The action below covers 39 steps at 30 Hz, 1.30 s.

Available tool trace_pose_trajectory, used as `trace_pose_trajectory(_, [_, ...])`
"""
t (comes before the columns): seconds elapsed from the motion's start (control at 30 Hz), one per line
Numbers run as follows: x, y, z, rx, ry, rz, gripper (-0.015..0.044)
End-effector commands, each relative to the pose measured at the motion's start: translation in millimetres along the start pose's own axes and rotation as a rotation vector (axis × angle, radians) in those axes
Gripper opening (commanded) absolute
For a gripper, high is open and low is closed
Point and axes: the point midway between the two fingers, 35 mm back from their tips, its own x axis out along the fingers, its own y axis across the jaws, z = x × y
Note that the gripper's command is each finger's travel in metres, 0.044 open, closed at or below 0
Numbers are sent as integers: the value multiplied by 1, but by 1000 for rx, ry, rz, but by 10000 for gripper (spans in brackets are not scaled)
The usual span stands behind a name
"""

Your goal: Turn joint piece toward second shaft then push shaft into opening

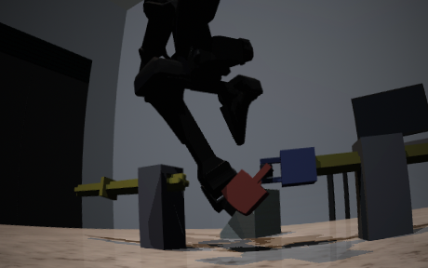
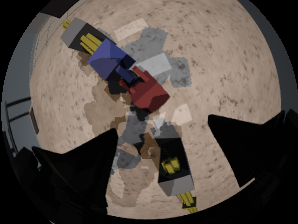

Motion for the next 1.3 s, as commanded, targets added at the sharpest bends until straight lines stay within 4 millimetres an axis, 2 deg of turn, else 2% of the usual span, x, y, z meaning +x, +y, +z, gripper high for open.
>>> trace_pose_trajectory(0.0, [0,0,-1,-121,-20,11,440])
trace_pose_trajectory(0.57, [5,-2,-3,-583,-85,19,440])
trace_pose_trajectory(0.8, [5,-2,-3,-601,-88,18,440])
trace_pose_trajectory(1.27, [66,-11,-10,-600,-86,18,440])
